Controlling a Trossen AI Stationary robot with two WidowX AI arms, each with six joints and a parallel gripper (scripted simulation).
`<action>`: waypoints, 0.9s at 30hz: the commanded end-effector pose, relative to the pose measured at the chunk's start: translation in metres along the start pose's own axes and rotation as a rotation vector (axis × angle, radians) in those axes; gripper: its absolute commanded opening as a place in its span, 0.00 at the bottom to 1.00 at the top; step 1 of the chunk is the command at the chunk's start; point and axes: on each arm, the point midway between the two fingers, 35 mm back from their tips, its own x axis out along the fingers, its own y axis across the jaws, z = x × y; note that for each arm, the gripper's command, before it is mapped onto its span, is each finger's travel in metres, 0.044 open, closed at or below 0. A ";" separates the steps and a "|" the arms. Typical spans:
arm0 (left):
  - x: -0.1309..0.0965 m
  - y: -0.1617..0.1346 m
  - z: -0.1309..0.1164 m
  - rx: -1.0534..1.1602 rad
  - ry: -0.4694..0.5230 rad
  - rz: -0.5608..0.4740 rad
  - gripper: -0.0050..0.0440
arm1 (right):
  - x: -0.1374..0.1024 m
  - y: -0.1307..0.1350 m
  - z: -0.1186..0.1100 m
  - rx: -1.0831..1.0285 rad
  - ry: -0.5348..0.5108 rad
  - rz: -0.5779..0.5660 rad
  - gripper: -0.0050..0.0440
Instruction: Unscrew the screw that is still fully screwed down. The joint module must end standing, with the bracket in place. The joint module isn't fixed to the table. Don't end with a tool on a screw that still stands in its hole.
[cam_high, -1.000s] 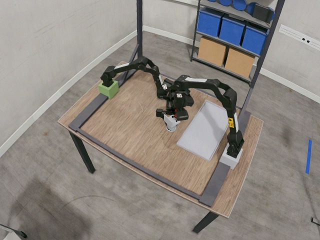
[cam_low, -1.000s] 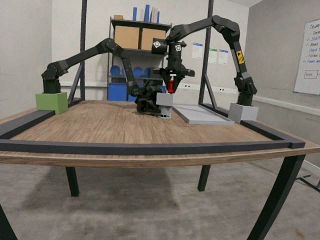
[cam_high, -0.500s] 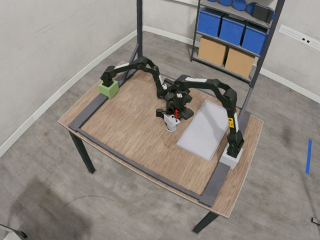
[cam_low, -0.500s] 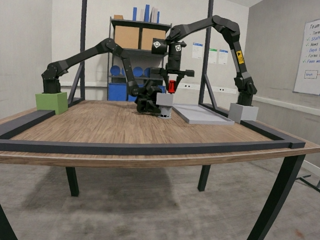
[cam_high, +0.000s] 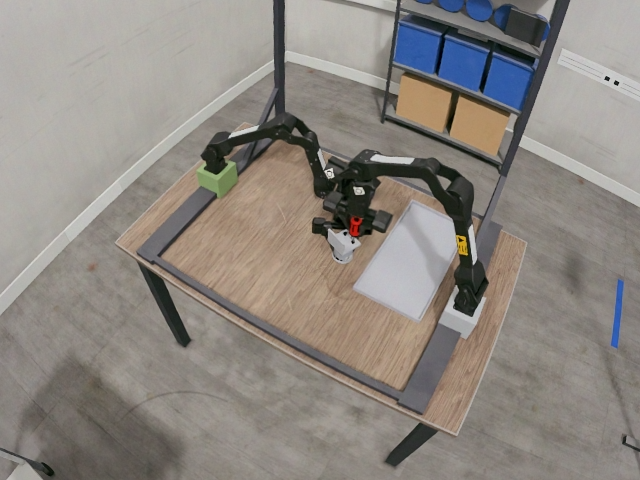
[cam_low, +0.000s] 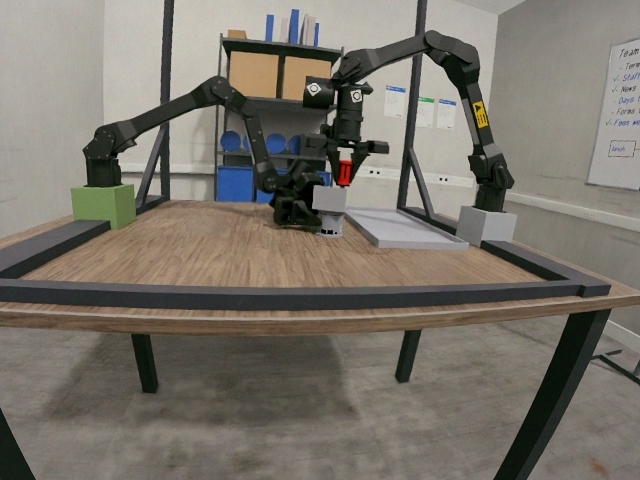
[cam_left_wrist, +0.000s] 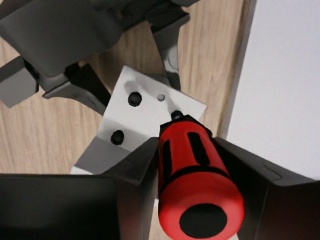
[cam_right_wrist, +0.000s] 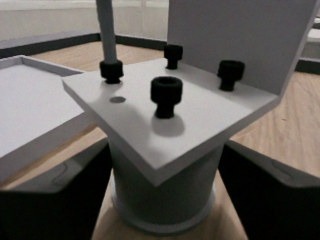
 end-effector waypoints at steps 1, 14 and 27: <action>-0.010 0.004 -0.001 -0.075 -0.001 0.034 0.37 | 0.002 0.005 0.015 0.035 -0.012 0.000 0.60; -0.010 0.004 -0.001 -0.530 -0.007 0.031 0.37 | 0.002 0.005 0.015 0.035 -0.012 0.000 0.60; -0.009 0.004 -0.001 -0.943 -0.012 0.026 0.37 | 0.002 0.005 0.015 0.035 -0.012 0.000 0.60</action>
